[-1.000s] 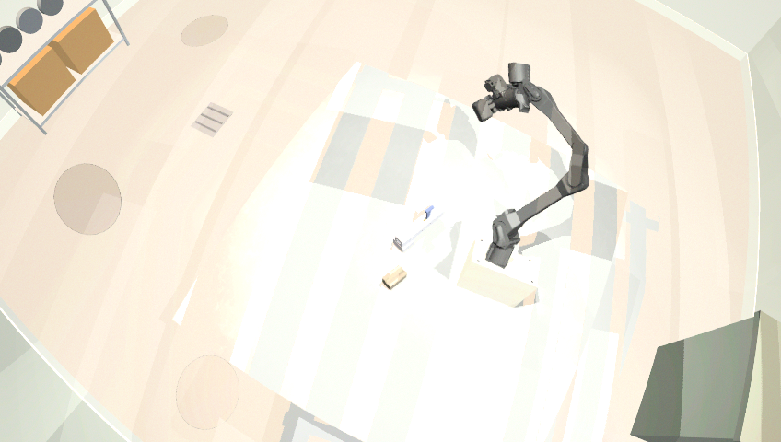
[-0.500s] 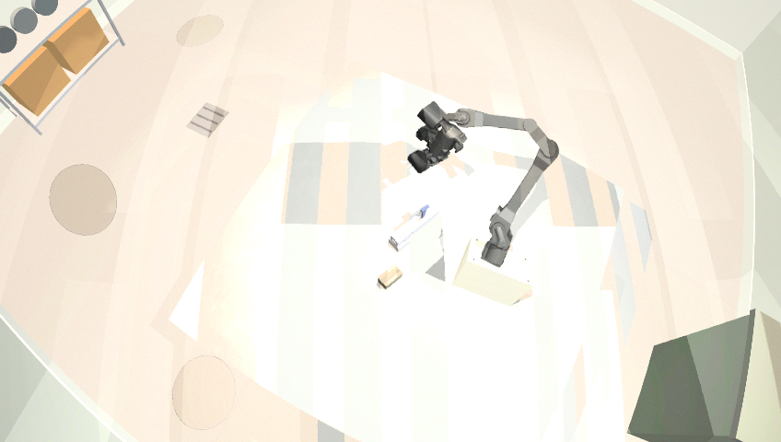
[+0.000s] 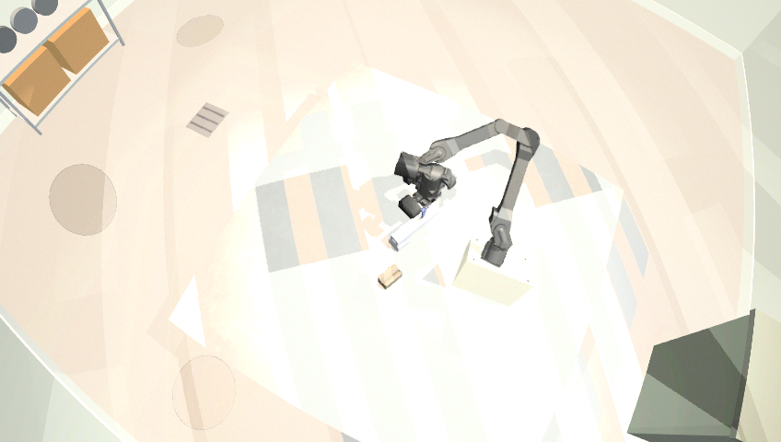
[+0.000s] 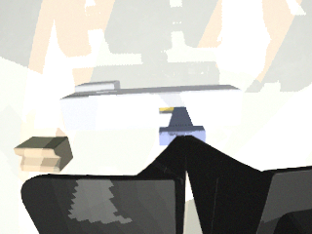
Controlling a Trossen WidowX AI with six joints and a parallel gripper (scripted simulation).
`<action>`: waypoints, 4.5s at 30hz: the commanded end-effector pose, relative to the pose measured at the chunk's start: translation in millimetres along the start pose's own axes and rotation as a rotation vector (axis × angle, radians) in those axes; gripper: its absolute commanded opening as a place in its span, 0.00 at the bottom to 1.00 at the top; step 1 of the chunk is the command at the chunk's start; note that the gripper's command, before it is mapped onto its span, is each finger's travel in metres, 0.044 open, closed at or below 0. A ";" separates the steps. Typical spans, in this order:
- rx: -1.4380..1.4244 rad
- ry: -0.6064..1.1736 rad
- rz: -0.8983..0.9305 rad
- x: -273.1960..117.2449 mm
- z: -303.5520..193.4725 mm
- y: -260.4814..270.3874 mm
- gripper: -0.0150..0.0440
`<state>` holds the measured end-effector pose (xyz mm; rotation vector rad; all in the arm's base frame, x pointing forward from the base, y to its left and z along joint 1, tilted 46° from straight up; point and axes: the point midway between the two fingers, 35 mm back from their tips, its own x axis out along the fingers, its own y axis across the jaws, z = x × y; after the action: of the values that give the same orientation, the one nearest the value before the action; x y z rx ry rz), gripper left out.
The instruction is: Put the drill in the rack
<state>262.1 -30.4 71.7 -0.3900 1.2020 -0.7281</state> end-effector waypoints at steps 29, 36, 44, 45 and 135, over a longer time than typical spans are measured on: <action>0.003 0.000 -0.014 13.5 -11.0 -1.6 0.25; 0.003 0.000 -0.014 12.9 -15.5 -1.5 0.25; 0.003 0.000 -0.014 13.3 -17.5 -1.1 0.25; 0.003 0.000 -0.014 13.7 -17.1 -1.0 0.25; -1.564 0.006 -0.009 74.2 -2.0 161.1 1.00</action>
<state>316.7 28.6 -55.2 -1.4998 1.5661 0.1974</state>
